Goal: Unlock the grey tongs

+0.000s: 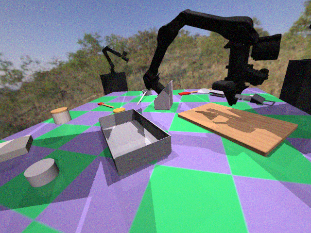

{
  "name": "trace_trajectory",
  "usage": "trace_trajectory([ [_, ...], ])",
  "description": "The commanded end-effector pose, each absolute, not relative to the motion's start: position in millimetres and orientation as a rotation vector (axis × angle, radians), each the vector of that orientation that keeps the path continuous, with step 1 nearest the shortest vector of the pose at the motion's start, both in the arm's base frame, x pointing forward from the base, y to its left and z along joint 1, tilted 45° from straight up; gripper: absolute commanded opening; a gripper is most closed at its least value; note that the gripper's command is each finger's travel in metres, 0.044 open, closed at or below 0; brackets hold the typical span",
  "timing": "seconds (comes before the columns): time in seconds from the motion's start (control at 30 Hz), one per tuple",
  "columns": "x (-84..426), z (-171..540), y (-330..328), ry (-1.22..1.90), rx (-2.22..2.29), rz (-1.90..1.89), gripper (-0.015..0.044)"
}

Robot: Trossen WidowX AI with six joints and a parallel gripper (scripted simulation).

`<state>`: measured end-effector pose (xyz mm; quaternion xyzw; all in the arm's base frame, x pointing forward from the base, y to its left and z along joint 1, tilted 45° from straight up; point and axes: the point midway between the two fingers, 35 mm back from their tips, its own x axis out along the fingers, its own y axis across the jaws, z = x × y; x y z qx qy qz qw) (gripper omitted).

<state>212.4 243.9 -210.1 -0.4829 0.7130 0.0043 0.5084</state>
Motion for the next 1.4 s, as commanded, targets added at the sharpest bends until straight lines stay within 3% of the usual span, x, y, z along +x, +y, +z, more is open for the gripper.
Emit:
trace_trajectory([
  [0.0, 212, -213, 239, 1.715, -1.171, 0.011, -0.015],
  [0.6, 210, -228, 221, 1.715, -1.172, 0.01, -0.015],
  [1.37, 209, -228, 222, 1.72, -1.166, 0.008, 0.044],
])
